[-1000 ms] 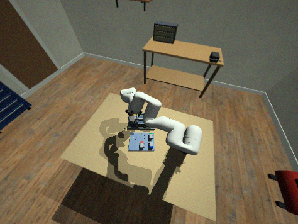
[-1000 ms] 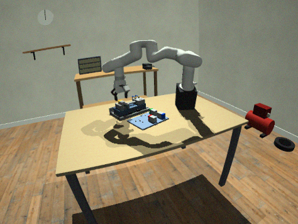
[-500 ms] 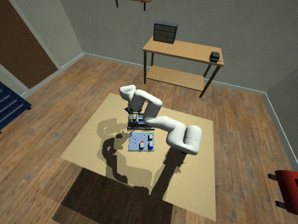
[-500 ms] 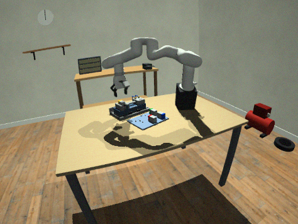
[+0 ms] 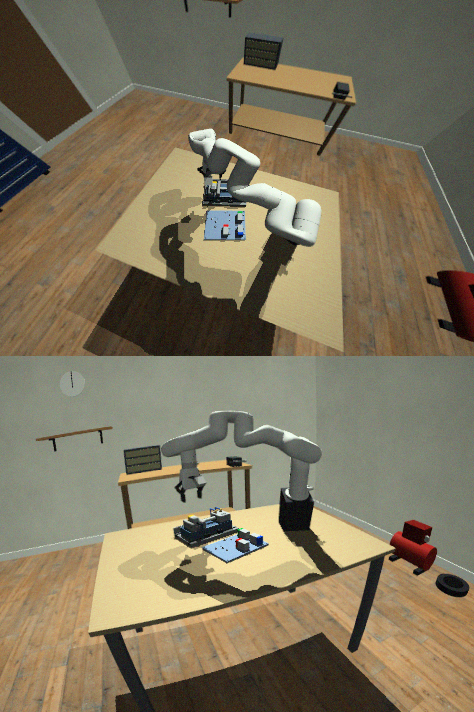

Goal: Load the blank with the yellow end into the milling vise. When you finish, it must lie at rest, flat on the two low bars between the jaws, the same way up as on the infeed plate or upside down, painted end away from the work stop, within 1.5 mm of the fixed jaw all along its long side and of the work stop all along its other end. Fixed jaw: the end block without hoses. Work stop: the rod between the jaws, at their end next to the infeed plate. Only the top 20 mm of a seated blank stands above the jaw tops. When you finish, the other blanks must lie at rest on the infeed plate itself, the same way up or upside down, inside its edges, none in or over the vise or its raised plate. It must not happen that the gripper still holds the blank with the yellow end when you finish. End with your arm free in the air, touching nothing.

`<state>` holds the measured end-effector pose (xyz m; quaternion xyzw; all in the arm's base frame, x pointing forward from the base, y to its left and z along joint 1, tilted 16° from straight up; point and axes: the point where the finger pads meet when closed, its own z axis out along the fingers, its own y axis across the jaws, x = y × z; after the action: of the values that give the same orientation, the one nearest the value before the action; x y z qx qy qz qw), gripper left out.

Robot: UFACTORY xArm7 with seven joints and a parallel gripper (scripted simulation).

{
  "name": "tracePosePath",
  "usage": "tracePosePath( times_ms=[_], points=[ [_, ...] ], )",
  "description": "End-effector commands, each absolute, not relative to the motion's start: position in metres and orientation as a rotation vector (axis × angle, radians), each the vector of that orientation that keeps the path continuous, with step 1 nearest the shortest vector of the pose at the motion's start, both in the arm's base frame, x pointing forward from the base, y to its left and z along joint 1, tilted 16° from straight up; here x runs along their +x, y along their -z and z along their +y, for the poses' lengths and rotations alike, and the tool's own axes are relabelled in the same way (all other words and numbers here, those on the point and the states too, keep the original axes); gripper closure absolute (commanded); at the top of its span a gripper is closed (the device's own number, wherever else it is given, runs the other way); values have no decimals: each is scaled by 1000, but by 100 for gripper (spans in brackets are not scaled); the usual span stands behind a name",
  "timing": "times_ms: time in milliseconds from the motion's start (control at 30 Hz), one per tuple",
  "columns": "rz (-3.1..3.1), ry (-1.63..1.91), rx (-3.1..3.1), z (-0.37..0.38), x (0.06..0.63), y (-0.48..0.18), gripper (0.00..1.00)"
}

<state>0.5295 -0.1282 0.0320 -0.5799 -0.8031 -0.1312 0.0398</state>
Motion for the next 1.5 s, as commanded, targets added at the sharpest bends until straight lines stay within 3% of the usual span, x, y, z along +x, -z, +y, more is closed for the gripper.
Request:
tracePosePath(
  times_ms=[0, 1467],
  points=[
    [-2464, 403, -1780, -134, 529, -51, 0],
    [-2464, 403, -1779, -132, 529, -44, 0]
  ],
)
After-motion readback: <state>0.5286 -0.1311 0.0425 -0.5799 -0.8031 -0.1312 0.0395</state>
